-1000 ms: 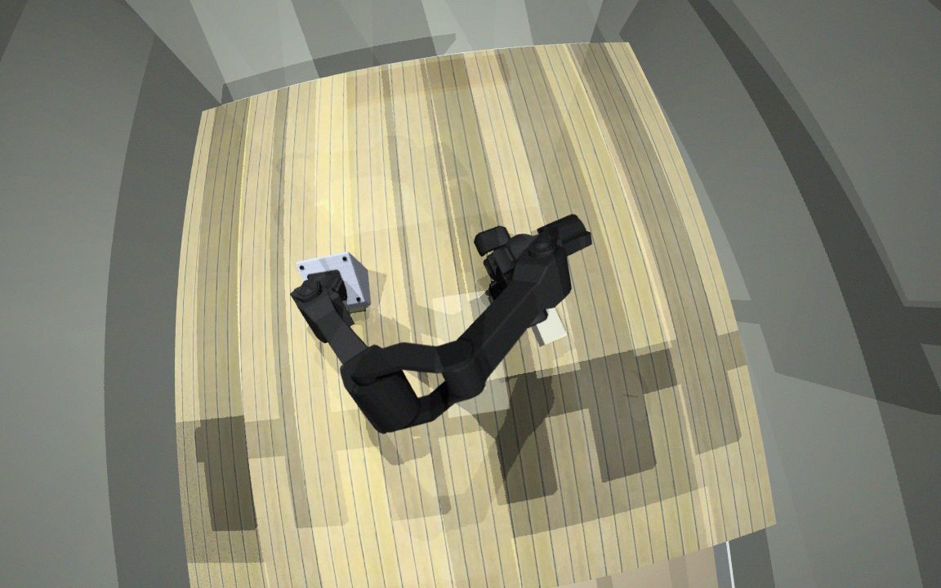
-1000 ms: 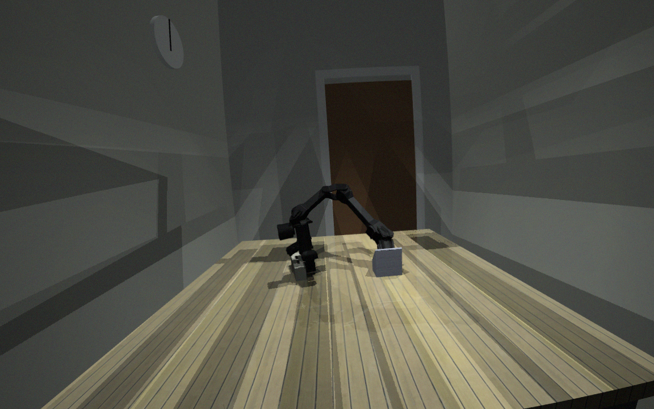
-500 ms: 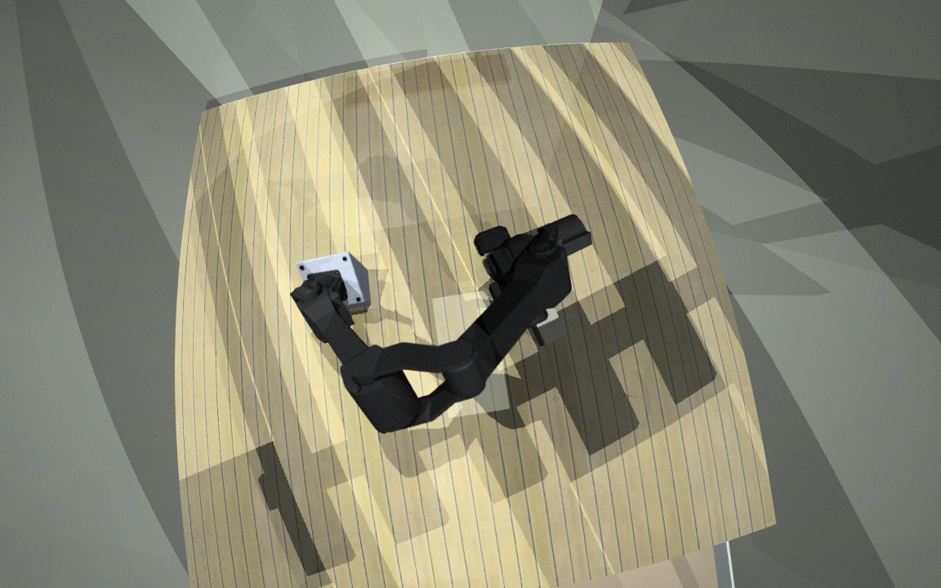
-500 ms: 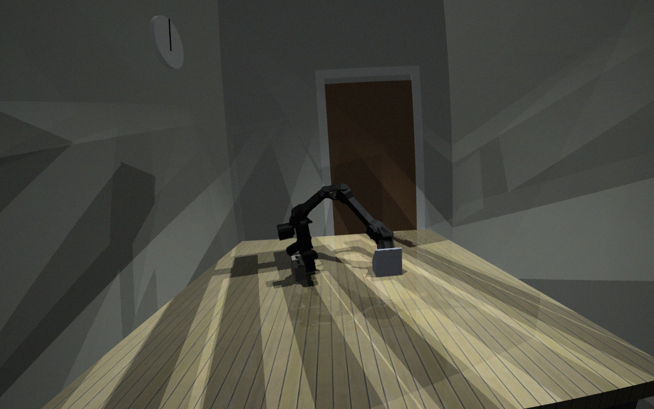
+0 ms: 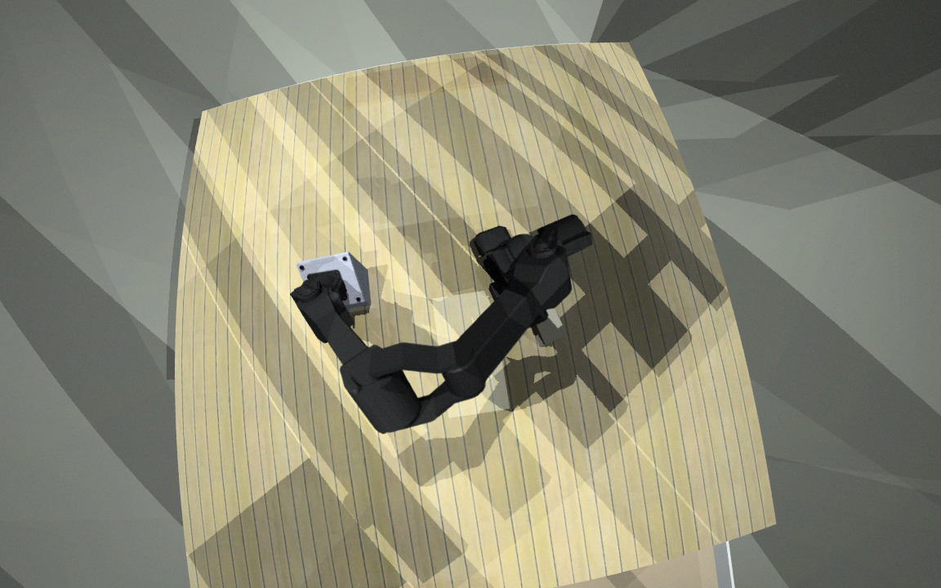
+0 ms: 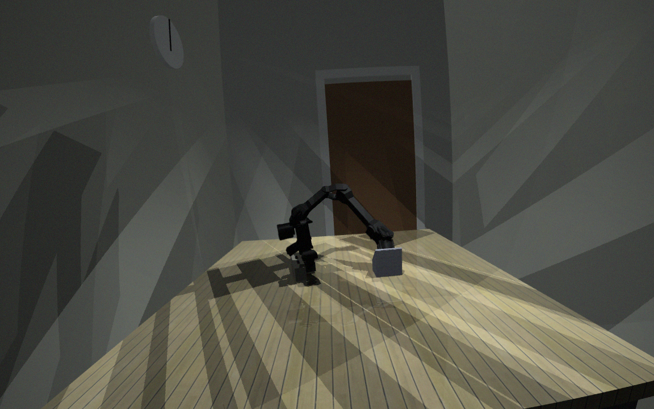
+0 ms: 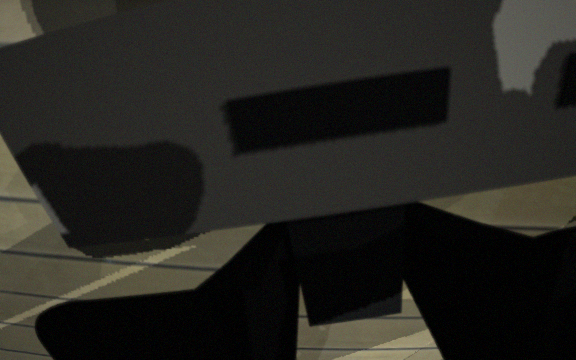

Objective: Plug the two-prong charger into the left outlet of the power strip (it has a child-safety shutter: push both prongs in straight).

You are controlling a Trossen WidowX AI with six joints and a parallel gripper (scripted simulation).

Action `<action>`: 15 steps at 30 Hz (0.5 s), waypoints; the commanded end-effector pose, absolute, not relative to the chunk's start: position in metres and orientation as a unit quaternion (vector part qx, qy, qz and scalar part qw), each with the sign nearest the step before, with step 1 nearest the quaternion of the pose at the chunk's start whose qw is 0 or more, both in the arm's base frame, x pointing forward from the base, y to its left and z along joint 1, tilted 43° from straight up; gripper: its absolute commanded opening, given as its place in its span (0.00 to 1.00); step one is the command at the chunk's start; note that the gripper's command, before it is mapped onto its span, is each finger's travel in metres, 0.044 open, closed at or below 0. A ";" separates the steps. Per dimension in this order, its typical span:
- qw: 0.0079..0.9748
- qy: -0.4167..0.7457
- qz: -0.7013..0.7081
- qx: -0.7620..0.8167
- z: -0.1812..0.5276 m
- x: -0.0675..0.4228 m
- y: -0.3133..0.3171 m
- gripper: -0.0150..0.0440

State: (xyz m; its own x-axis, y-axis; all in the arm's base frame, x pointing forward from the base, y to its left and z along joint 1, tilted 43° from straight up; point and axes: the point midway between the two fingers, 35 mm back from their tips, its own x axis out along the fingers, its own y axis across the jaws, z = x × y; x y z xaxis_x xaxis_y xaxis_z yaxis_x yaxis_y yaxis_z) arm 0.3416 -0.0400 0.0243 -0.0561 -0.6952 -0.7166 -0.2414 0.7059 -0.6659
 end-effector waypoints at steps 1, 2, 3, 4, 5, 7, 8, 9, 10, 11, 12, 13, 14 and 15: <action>0.613 0.692 -0.189 -0.332 0.026 0.347 -0.036 0.25; 0.613 0.692 -0.189 -0.332 0.026 0.347 -0.036 0.25; 0.613 0.692 -0.189 -0.332 0.026 0.347 -0.036 0.25; 0.613 0.692 -0.189 -0.332 0.026 0.347 -0.036 0.25; 0.613 0.692 -0.189 -0.332 0.026 0.347 -0.036 0.25; 0.613 0.692 -0.189 -0.332 0.026 0.347 -0.036 0.25; 0.613 0.692 -0.189 -0.332 0.026 0.347 -0.036 0.25; 0.613 0.692 -0.189 -0.332 0.026 0.347 -0.036 0.25; 0.613 0.692 -0.189 -0.332 0.026 0.347 -0.036 0.25; 0.613 0.692 -0.189 -0.332 0.026 0.347 -0.036 0.25; 0.613 0.692 -0.189 -0.332 0.026 0.347 -0.037 0.25; 0.613 0.692 -0.189 -0.332 0.026 0.347 -0.037 0.25; 0.613 0.692 -0.189 -0.332 0.026 0.347 -0.037 0.25; 0.613 0.692 -0.189 -0.332 0.026 0.348 -0.037 0.25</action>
State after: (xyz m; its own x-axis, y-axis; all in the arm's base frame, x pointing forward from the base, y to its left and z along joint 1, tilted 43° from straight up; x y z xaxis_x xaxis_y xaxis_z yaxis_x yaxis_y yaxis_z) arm 0.3417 -0.0400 0.0245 -0.0554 -0.6930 -0.7188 -0.2387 0.7082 -0.6644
